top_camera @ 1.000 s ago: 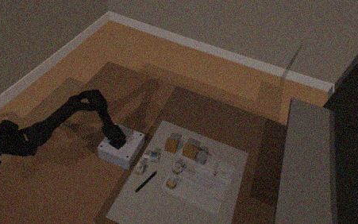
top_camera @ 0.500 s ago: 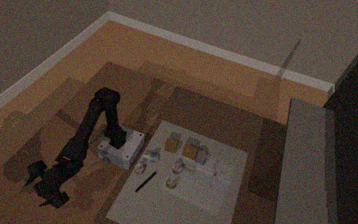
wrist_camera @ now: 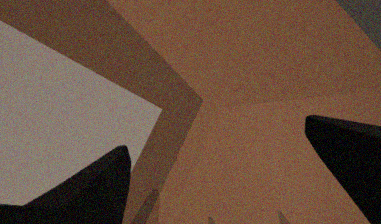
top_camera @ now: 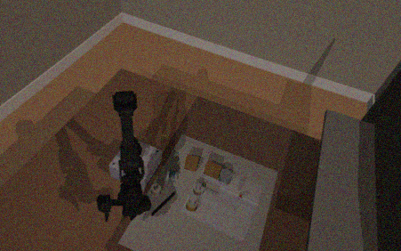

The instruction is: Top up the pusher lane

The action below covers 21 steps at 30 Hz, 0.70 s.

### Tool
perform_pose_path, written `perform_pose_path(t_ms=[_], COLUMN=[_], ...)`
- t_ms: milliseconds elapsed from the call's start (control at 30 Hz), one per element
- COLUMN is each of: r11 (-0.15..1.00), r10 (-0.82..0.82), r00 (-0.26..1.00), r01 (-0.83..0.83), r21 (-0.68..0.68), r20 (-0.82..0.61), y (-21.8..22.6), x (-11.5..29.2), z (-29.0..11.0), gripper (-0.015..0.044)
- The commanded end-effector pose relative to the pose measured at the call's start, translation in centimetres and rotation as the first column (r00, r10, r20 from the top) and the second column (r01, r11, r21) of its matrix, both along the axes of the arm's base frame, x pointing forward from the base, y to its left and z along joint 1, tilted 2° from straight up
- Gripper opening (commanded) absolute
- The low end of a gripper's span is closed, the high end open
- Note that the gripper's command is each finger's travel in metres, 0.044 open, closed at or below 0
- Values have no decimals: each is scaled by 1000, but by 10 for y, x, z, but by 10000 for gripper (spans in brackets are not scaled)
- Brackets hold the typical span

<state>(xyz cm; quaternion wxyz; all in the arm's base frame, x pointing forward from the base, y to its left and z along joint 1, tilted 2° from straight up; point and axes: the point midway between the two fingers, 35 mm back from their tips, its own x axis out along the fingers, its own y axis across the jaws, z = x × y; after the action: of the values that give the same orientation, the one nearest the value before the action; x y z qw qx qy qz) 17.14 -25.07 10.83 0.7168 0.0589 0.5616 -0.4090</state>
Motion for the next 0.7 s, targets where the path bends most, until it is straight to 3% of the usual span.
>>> perform_pose_path(t_ms=[0,200,367,667], r11=[976,829,605,572], r10=[196,512,749,776], r00=[980,858,660,629], r01=[-192,-479,-650,-664], r21=[102,290,460,482], r20=[-24,-47,-54,-53], y=[54,149,218,225], x=[18,22,-1,-6], z=[-13,-35,-50,-60], gripper=[440,440,440,440])
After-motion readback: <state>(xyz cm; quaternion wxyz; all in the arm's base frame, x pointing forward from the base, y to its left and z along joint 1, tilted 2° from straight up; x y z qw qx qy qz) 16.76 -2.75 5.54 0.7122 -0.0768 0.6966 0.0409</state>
